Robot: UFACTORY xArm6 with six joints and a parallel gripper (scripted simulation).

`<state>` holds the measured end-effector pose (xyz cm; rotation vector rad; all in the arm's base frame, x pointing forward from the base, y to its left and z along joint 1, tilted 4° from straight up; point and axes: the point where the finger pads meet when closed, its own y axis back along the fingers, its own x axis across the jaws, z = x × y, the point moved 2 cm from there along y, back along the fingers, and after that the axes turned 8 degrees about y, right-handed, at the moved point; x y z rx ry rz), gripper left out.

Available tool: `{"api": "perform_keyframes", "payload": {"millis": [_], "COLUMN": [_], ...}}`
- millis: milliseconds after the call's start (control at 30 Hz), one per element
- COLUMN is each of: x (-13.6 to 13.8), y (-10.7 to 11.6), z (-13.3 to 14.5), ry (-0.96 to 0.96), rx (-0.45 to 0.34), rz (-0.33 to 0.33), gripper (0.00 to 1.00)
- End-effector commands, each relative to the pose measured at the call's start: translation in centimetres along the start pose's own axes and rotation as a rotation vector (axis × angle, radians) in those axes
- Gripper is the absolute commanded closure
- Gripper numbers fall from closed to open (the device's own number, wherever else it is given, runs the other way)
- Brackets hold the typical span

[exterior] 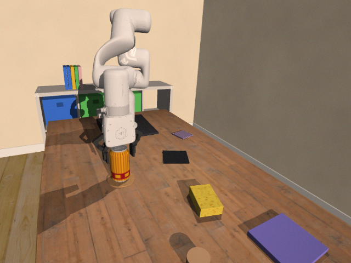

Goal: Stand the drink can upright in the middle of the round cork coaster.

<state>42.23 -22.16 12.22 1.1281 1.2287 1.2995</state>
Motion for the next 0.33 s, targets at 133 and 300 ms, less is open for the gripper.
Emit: {"api": "perform_keyframes", "payload": {"millis": [133,300], "x": [-0.1,-0.1], "y": [9.0,9.9], "z": [0.2,0.1], "ry": [0.000,0.000], "rx": [-0.007,-0.007], "rz": [-0.004,-0.004], "gripper": [0.00,0.00]}}
